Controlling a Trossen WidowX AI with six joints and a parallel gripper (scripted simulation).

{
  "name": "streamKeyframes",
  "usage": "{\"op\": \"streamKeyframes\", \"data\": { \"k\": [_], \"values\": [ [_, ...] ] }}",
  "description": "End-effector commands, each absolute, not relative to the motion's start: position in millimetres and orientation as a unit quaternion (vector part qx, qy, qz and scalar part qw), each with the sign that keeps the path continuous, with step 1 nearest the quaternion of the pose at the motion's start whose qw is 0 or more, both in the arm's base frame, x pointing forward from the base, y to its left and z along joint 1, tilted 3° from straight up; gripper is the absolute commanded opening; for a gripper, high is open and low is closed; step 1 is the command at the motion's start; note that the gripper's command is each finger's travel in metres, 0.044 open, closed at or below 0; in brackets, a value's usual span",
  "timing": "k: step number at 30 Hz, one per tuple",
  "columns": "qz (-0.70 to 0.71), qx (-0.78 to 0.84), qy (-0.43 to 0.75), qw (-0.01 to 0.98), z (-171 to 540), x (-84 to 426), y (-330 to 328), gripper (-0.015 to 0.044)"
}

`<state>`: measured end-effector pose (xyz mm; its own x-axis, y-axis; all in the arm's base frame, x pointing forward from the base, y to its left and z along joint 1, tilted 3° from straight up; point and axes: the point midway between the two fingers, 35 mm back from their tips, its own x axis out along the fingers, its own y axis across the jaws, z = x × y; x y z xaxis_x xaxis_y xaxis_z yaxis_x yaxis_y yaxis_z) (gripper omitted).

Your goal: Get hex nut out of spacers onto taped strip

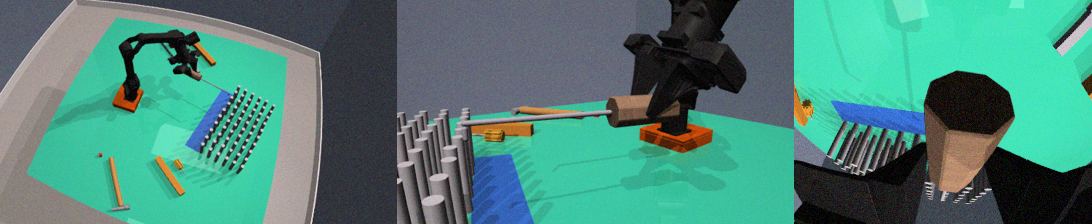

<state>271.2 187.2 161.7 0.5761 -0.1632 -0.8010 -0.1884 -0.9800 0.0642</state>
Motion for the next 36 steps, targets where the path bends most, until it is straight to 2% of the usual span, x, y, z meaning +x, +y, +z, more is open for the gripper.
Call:
{"op": "streamKeyframes", "data": {
  "k": [1, 18, 36],
  "values": [
    [0.450, -0.887, 0.101, 0.008, 140, 273, 188, 0.0000],
    [0.448, -0.888, 0.099, 0.012, 55, 269, 182, 0.0000],
    [0.448, -0.888, 0.099, 0.013, 55, 280, 180, 0.0000]
  ]
}}
